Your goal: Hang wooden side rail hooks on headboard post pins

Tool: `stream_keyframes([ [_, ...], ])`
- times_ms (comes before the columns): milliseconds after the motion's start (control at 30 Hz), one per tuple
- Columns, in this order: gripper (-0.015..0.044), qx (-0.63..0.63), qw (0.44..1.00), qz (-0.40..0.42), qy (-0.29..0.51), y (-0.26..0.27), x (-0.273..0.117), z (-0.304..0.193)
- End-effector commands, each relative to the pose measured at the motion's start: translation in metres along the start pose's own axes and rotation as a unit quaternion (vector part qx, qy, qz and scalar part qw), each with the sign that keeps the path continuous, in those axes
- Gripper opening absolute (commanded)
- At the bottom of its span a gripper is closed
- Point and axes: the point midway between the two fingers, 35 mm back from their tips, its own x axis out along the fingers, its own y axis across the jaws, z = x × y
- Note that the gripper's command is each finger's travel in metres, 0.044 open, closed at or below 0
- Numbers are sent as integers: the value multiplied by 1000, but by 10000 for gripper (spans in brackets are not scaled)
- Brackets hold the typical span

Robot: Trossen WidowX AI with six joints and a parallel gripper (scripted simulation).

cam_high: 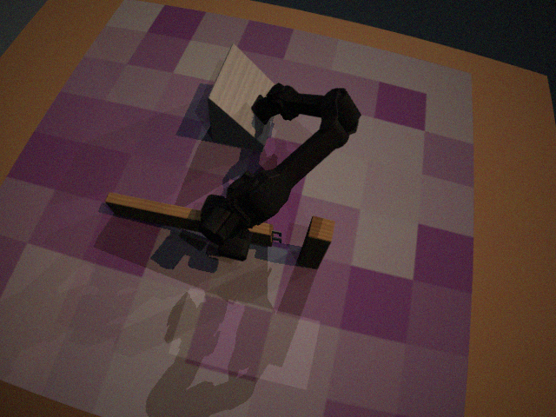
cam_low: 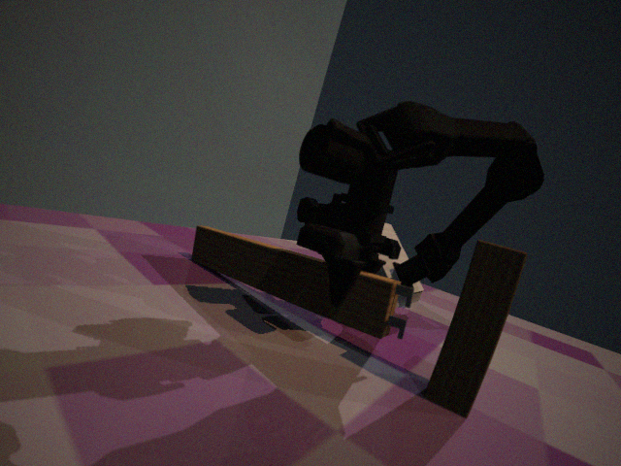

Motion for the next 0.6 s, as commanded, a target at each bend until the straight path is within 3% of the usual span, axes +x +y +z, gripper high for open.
stream_keyframes([
  [0, 0, -2, 1000, 9, -5, 2, -7, 1],
  [567, 0, -3, 1000, 9, -5, 4, -6, -1],
])
